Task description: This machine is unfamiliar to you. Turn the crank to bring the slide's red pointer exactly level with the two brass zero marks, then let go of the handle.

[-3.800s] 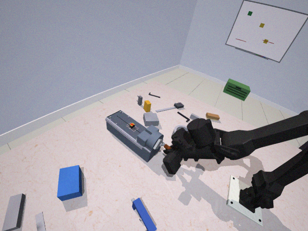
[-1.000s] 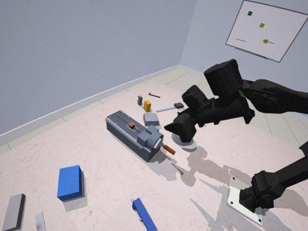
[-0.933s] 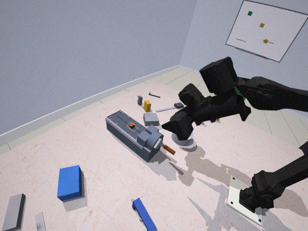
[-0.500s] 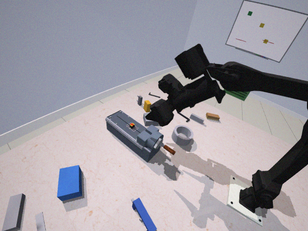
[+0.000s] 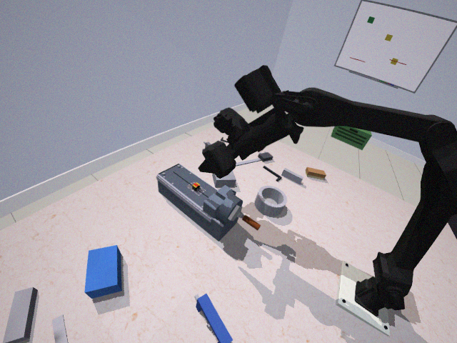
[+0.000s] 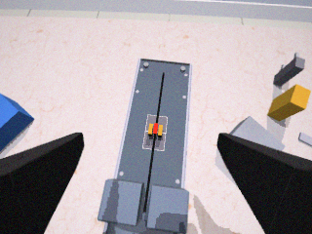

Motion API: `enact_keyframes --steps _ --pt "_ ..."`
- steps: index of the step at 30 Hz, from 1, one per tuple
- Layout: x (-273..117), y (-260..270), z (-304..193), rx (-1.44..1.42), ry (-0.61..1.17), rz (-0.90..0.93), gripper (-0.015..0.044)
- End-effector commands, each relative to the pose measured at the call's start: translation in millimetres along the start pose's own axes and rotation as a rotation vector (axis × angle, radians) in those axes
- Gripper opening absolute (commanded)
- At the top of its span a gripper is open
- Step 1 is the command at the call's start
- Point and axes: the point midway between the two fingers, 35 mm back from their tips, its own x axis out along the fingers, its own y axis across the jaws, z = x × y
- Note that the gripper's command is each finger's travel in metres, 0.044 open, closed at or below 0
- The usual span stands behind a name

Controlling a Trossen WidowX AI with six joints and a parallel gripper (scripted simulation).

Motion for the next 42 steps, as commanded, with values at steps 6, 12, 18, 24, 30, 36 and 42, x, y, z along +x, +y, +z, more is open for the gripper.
enact_keyframes --steps 6,12,18,24,30,36,42 --pt "34 -4 -27 -0.004 0.004 0.005 0.0440" --pt "43 -5 -37 -0.004 0.005 0.005 0.0440" --pt "43 -5 -37 -0.004 0.005 0.005 0.0440" --pt "43 -5 -37 -0.004 0.005 0.005 0.0440" --pt "34 -4 -27 -0.003 0.005 0.004 0.0440" --pt "8 -1 -6 -0.001 0.007 0.002 0.0440" --pt "-8 0 5 0.000 0.007 0.000 0.0440"
